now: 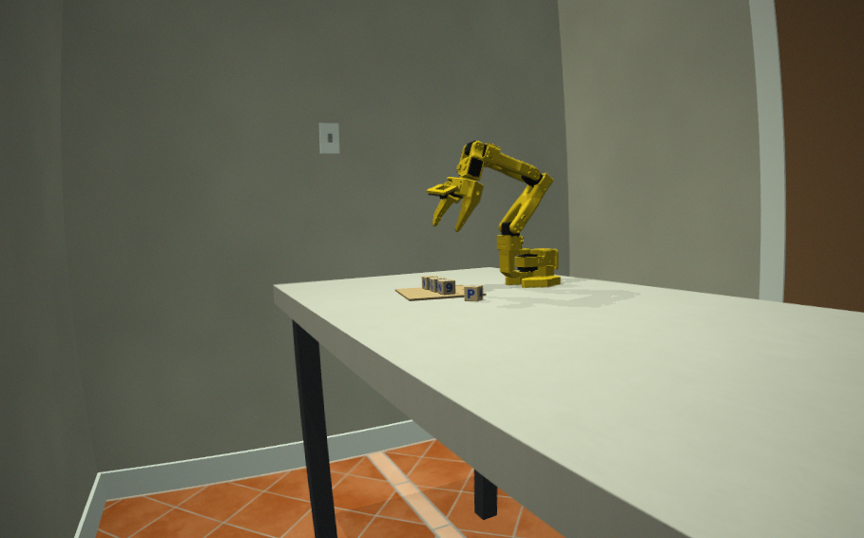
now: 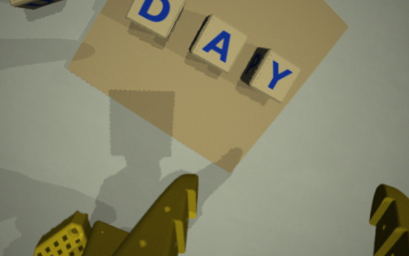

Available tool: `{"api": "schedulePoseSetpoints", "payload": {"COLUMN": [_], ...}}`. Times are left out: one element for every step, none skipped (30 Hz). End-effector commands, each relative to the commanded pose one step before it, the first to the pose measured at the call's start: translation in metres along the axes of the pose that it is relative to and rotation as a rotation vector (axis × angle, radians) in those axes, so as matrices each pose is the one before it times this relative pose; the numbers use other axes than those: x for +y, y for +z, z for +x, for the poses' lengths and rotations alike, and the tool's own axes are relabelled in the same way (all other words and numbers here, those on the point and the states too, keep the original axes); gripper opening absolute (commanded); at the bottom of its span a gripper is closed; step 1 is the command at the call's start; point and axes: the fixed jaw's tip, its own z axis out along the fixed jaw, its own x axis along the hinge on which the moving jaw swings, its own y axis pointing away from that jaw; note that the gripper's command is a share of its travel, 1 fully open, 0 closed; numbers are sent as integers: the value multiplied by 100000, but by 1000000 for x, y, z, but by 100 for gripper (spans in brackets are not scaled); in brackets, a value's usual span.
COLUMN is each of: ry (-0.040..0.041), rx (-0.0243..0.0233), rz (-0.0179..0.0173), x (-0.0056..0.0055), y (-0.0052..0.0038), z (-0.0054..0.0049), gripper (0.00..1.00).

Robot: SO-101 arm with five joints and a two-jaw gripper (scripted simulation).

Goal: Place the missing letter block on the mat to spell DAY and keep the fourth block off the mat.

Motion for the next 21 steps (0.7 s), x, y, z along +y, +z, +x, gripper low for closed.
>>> {"api": "schedulePoseSetpoints", "payload": {"ry": [11690,2900,2776,2646,2510,2369,2223,2075,1924,1771,1617,0,0,1463,1311,1161,1015,873,737,609,488], "rx": [-10667,-724,-696,-666,-633,-598,-561,-523,-485,-445,-406,0,0,-366,-328,-289,-252,-217,-183,-150,-121], "rz": [4393,100,71,45,22,2,-15,-28,-38,-46,-50,0,0,-53,-53,-51,-48,-44,-39,-34,-28], "x": [1456,979,915,850,787,724,663,603,546,491,439,0,0,389,342,297,255,217,181,147,117], "y": [-14703,-857,-805,-753,-701,-651,-601,-552,-504,-458,-413,0,0,-369,-327,-287,-249,-213,-178,-146,-117], "z": [-6228,298,316,329,336,337,334,326,315,300,282,0,0,262,240,216,192,168,143,119,96], "gripper": [33,33,33,33,33,33,33,33,33,33,33,33,33,33,33,33,33,33,33,33,33]}}
